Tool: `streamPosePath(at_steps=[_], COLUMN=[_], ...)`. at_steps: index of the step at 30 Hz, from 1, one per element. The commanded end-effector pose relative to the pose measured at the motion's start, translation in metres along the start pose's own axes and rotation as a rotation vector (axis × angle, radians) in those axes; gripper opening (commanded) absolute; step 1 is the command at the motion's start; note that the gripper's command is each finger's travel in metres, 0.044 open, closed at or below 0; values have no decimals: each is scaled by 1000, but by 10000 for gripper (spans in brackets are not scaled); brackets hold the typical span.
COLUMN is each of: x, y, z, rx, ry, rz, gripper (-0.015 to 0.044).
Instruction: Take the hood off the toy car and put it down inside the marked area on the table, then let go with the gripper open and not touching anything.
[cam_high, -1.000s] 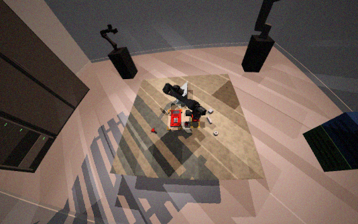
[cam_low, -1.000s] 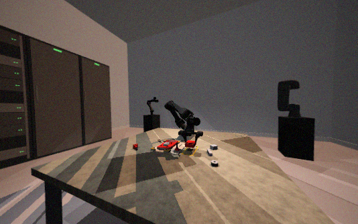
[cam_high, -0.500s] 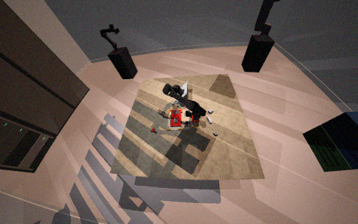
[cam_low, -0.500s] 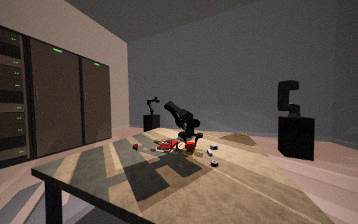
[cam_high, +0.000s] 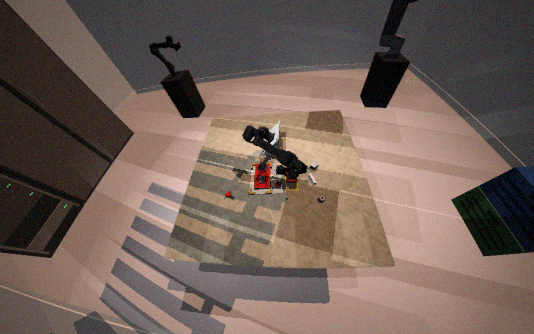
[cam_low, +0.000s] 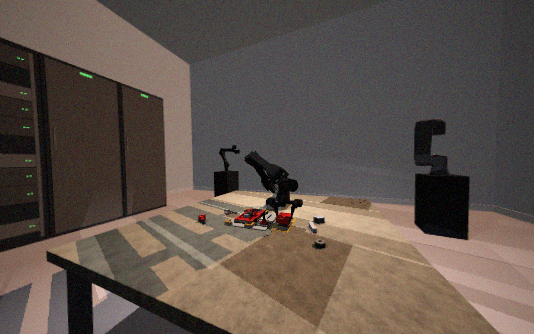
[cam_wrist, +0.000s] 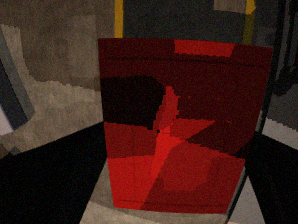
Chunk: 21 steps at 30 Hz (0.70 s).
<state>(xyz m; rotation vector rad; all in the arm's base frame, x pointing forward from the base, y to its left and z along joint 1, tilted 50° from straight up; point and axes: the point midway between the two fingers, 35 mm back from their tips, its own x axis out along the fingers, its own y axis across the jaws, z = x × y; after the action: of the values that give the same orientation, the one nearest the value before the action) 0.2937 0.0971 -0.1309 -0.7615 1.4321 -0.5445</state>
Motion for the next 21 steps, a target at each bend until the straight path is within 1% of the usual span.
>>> streamPosePath(at_steps=[1, 21], x=[3, 13], y=[-1, -1], z=[-1, -1], rx=[-5, -5], ry=[0, 0], rz=[-5, -6], gripper=[0, 0])
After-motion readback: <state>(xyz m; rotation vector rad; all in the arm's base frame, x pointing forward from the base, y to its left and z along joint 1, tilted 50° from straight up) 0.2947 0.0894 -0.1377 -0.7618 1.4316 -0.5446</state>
